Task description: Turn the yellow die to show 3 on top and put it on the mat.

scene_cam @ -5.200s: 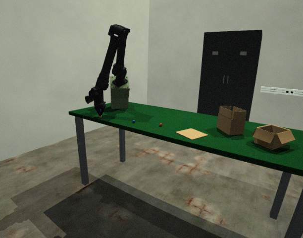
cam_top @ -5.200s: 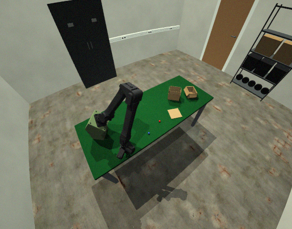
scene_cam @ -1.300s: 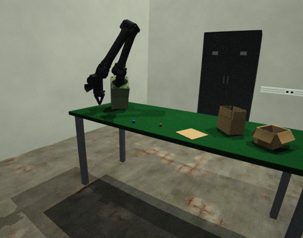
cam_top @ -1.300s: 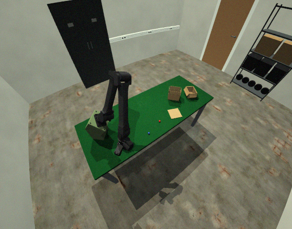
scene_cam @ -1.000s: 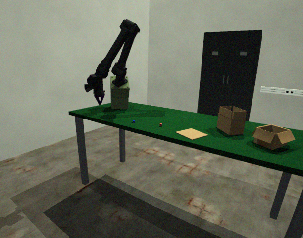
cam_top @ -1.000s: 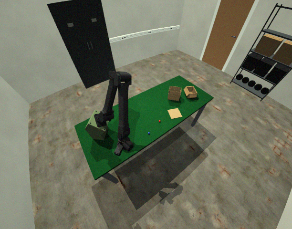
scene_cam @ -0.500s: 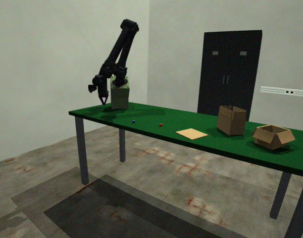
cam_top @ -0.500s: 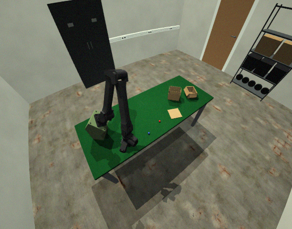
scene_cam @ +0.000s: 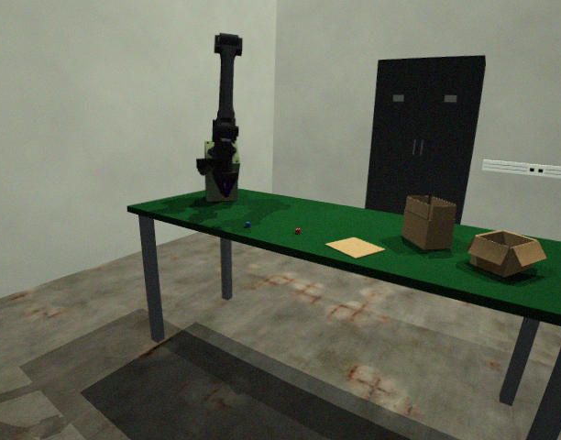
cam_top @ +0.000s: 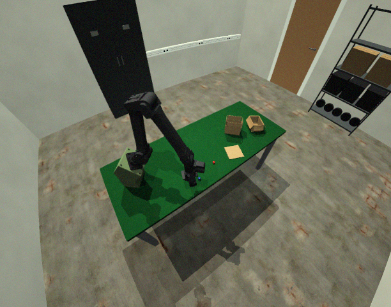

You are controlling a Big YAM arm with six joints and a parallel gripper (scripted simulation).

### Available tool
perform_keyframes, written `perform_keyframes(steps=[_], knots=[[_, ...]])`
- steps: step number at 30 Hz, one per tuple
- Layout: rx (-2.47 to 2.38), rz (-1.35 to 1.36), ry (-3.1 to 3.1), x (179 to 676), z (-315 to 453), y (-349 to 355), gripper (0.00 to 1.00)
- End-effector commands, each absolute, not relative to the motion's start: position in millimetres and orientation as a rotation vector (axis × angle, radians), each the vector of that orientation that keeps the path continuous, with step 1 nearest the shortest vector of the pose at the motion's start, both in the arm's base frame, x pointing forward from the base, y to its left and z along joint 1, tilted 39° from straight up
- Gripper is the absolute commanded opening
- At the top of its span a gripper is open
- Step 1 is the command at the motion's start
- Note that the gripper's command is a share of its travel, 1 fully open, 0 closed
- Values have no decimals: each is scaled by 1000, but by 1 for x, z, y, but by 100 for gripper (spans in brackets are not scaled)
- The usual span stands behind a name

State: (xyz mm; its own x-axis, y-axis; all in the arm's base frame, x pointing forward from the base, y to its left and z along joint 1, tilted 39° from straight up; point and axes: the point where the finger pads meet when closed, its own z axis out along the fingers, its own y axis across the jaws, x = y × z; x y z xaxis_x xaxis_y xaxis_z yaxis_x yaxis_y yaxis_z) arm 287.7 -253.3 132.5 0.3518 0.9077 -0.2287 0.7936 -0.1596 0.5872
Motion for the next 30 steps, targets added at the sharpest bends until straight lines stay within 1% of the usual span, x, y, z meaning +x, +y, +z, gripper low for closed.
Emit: perform_keyframes(steps=[1,2,5,6,13,14,15,18,20,26,27,28,30], knots=[[1907,203,1564,319,153,-255,11],[1903,202,1568,321,153,-255,11],[1725,113,1753,379,180,-236,11],[1711,106,1766,383,182,-235,11],[1419,-24,2001,468,222,-205,11],[1409,-28,2008,471,224,-205,11],[1341,-57,2055,490,233,-199,11],[1338,-58,2057,490,233,-198,11],[1195,-116,2144,528,251,-185,11],[996,-194,2249,578,275,-167,11],[934,-217,2277,593,282,-161,11],[933,-217,2278,593,282,-161,11],[820,-259,2325,620,295,-152,11]])
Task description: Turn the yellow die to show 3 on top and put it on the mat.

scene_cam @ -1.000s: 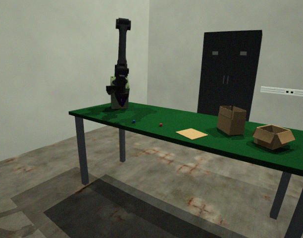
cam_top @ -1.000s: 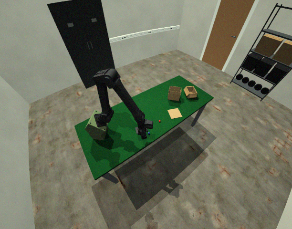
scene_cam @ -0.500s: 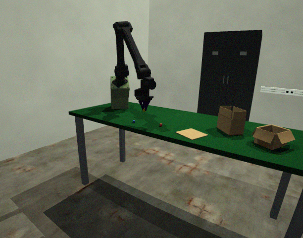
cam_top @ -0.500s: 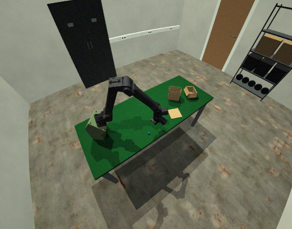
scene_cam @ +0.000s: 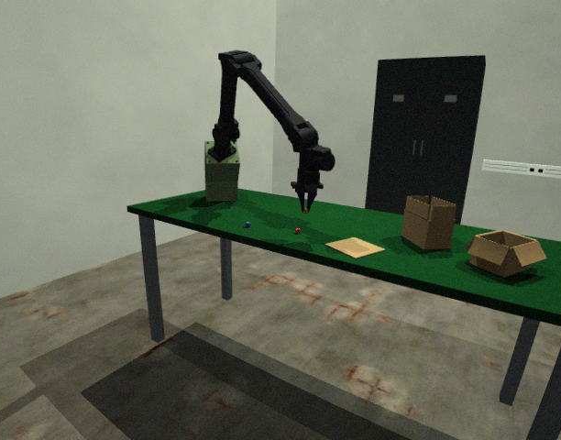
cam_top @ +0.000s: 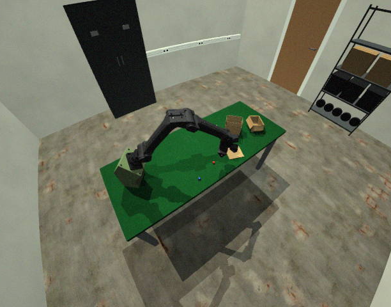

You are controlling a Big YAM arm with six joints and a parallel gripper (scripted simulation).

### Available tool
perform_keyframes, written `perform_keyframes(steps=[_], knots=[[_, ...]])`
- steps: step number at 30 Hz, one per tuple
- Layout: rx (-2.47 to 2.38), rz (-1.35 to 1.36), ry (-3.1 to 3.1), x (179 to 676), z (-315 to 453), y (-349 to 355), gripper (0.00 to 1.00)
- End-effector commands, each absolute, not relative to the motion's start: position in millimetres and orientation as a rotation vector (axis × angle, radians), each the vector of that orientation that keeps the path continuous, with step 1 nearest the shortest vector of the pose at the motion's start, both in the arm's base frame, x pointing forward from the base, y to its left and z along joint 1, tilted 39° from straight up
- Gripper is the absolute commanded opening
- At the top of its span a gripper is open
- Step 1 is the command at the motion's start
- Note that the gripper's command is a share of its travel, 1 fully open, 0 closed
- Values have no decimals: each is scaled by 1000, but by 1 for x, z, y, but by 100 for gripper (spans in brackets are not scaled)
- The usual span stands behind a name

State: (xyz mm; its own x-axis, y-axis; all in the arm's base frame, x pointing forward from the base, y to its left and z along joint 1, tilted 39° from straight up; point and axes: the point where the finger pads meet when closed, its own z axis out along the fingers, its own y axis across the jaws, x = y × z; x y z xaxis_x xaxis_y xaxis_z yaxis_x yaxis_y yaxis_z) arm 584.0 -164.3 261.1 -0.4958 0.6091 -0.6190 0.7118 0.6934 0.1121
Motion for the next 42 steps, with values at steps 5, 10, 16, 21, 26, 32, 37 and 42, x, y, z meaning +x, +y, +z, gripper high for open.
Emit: perform_keyframes(steps=[5,10,16,21,26,32,37,42], knots=[[711,-298,2366,645,308,-142,11],[501,-372,2431,692,331,-124,11],[339,-426,2469,727,347,-111,11],[275,-447,2482,740,353,-106,11],[243,-461,2489,747,357,-106,11],[219,-462,2469,745,375,-100,11],[219,-460,2457,743,384,-100,11],[223,-454,2404,743,401,-100,11]])
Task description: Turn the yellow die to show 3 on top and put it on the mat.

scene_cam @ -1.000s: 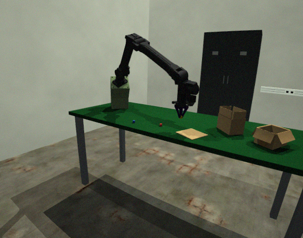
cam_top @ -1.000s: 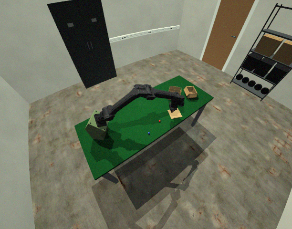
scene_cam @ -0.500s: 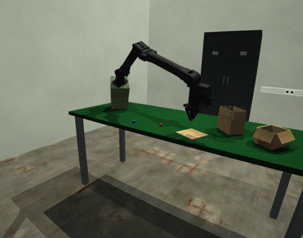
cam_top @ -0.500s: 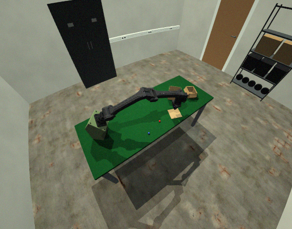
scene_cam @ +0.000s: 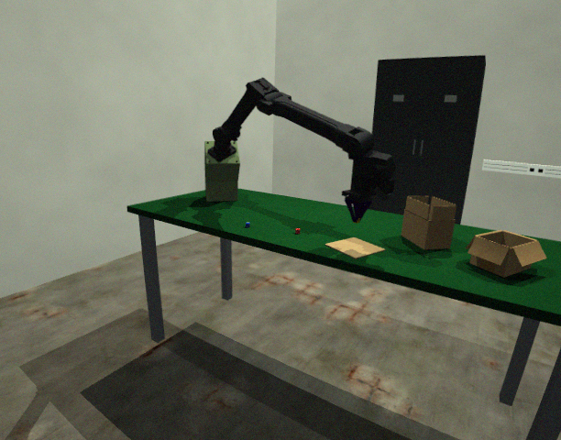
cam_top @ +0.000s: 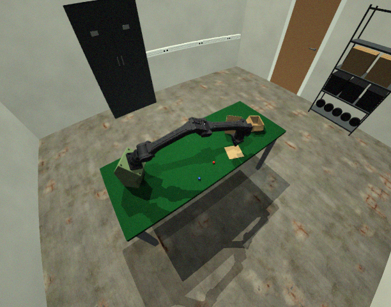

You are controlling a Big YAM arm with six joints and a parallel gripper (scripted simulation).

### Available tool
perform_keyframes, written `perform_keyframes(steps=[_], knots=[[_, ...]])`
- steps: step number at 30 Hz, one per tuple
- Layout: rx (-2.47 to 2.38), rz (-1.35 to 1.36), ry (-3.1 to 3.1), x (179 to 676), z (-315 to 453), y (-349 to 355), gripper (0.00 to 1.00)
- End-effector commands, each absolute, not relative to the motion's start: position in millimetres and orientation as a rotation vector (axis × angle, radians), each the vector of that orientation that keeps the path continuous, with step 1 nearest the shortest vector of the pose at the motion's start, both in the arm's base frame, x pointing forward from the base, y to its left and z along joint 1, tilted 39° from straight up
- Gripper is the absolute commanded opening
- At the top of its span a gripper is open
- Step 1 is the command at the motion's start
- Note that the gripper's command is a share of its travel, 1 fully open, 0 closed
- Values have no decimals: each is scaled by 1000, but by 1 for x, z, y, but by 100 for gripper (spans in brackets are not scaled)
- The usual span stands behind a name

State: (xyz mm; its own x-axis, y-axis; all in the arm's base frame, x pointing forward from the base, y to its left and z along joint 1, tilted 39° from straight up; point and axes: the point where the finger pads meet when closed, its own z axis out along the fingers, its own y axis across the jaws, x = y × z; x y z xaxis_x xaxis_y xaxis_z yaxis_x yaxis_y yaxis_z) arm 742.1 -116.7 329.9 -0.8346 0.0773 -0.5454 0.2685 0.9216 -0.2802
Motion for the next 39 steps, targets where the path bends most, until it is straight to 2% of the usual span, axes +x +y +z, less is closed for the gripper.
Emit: perform_keyframes(steps=[1,2,25,26,37,39], knots=[[218,-457,2416,742,391,-100,11],[209,-462,2441,740,373,-100,11],[67,-471,1773,736,370,-124,11],[48,-469,1773,746,335,-125,11],[-18,-455,1487,744,334,-125,11],[-24,-451,1428,736,361,-119,11]])
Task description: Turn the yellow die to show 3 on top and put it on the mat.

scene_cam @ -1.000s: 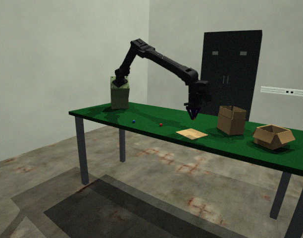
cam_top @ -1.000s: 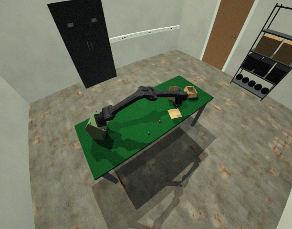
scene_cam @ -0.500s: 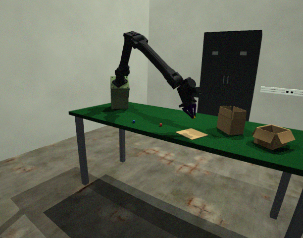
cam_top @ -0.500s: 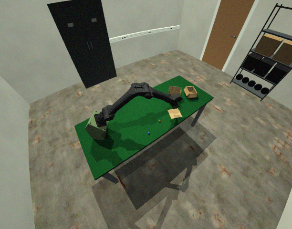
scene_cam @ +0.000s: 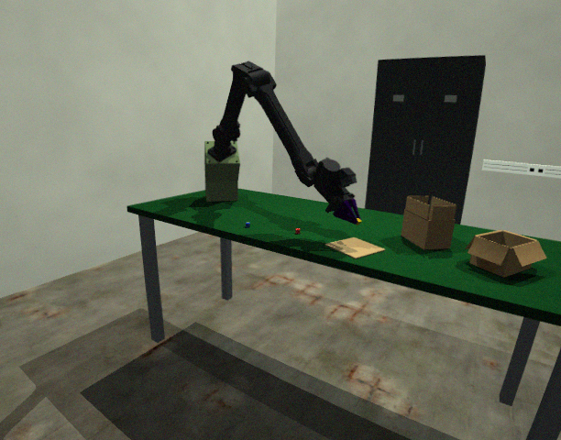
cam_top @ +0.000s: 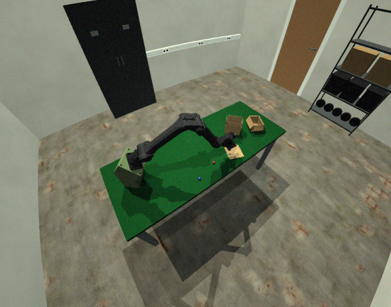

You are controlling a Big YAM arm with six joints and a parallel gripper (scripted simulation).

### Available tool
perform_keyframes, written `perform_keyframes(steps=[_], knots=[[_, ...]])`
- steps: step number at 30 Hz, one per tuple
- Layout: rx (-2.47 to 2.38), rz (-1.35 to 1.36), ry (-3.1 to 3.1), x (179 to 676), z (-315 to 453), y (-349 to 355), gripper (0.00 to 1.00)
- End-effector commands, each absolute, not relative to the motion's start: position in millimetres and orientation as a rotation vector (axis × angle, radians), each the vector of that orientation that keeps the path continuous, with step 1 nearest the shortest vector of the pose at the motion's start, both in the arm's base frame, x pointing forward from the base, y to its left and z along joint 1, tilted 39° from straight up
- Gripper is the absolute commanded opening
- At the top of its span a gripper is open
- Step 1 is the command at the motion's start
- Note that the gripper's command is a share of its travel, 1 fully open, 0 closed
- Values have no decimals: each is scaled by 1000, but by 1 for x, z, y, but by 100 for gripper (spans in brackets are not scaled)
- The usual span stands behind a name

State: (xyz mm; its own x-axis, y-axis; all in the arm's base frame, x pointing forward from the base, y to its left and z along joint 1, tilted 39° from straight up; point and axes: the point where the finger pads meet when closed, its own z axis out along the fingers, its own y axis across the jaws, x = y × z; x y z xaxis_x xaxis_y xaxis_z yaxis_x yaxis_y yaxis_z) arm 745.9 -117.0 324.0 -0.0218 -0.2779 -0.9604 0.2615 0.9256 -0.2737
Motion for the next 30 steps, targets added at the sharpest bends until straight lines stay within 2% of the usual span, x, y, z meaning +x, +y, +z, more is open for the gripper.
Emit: perform_keyframes(steps=[1,5,24,26,27,28,30], knots=[[-27,-448,1412,734,369,-115,11],[-27,-446,1379,738,385,-113,11],[-14,-440,1414,769,326,-137,11],[-14,-440,1414,769,326,-137,11],[-18,-432,1376,765,351,-129,11],[-15,-437,1415,773,319,-138,11],[-8,-441,1415,776,313,-147,11]])
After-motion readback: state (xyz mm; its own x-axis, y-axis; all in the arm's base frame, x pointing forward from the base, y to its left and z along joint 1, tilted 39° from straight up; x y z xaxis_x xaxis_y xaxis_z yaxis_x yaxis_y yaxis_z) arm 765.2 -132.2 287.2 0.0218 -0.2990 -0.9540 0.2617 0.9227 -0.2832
